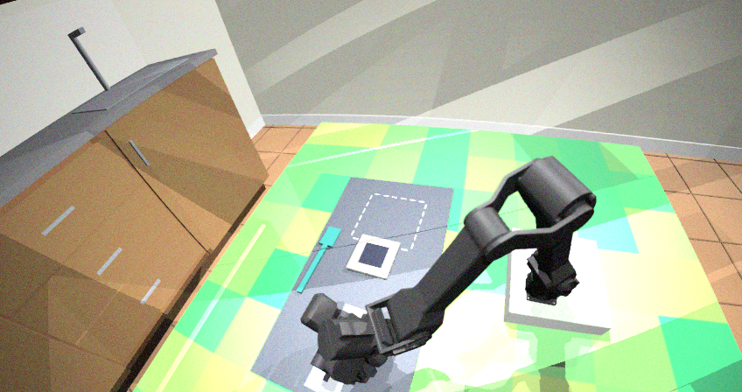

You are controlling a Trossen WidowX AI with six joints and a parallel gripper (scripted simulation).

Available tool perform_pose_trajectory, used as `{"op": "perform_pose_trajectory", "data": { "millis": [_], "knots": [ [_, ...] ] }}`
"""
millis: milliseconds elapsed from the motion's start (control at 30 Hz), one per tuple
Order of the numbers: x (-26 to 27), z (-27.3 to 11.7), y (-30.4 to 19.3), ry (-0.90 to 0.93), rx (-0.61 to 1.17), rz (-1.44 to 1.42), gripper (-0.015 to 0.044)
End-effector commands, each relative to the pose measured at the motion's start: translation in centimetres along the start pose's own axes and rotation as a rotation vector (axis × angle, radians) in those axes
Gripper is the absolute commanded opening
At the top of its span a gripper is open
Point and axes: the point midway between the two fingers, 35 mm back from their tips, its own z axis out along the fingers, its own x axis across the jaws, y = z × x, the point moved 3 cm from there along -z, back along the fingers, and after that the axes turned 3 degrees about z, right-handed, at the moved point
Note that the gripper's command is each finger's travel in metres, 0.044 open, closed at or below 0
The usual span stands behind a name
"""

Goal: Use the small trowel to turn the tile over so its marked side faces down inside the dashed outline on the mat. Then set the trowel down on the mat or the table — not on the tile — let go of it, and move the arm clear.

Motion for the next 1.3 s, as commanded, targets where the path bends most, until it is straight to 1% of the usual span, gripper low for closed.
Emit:
{"op": "perform_pose_trajectory", "data": {
  "millis": [0,633,700,967,1133,1267],
  "knots": [
    [0.3,0.2,0.0,0.008,0.001,-0.010,0.0168],
    [0.3,0.2,0.0,0.008,0.001,-0.010,0.0042],
    [-0.1,-0.1,0.0,0.007,0.001,-0.011,0.0000],
    [-4.4,-3.6,0.3,0.006,-0.001,-0.007,0.0000],
    [-4.5,-3.7,0.2,0.007,-0.002,-0.006,0.0000],
    [-4.8,-2.9,-1.9,0.016,-0.020,0.009,0.0000]
  ]
}}
